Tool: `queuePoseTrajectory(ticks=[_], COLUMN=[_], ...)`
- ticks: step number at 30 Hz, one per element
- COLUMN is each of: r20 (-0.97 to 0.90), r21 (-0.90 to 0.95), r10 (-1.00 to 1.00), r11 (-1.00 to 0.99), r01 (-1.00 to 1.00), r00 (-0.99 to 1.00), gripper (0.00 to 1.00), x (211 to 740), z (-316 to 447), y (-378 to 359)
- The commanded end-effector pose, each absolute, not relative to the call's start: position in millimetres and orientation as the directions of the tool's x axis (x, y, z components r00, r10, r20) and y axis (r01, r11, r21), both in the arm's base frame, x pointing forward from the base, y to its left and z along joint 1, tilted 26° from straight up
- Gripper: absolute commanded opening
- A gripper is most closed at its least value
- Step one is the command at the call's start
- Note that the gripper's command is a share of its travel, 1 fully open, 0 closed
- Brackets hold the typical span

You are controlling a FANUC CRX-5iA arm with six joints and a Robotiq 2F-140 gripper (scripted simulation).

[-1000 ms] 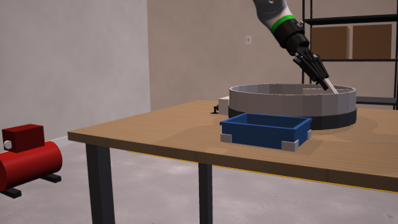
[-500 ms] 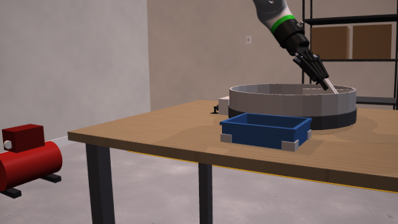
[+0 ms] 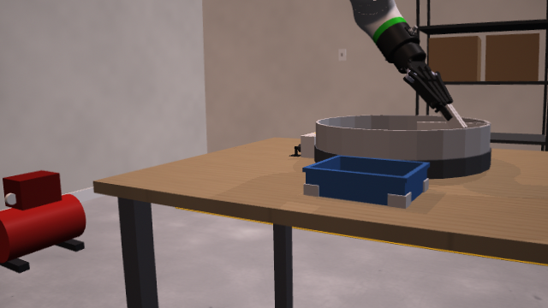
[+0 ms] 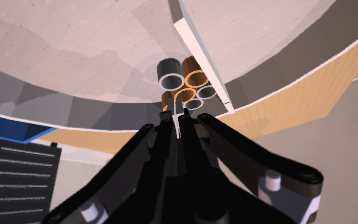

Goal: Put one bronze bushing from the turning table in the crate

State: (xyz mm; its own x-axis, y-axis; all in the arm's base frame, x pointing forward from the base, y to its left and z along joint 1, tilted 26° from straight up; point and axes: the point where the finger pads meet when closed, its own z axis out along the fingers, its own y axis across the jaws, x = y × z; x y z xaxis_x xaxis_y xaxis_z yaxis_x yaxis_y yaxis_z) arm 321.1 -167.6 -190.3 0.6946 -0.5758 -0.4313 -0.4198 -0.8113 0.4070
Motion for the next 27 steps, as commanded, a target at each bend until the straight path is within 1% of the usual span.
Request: queuePoseTrajectory(ticks=[1, 16, 27], r20=[-0.431, -0.431, -0.431], r21=[0.407, 0.407, 0.407], r10=[-0.576, -0.576, -0.576], r11=[-0.811, -0.811, -0.811], r01=[-0.42, -0.42, -0.42], r00=[0.695, 0.695, 0.695], gripper=[0.0, 0.0, 0.0], x=[321, 321, 321], z=[-183, -133, -126], y=[-164, -140, -136])
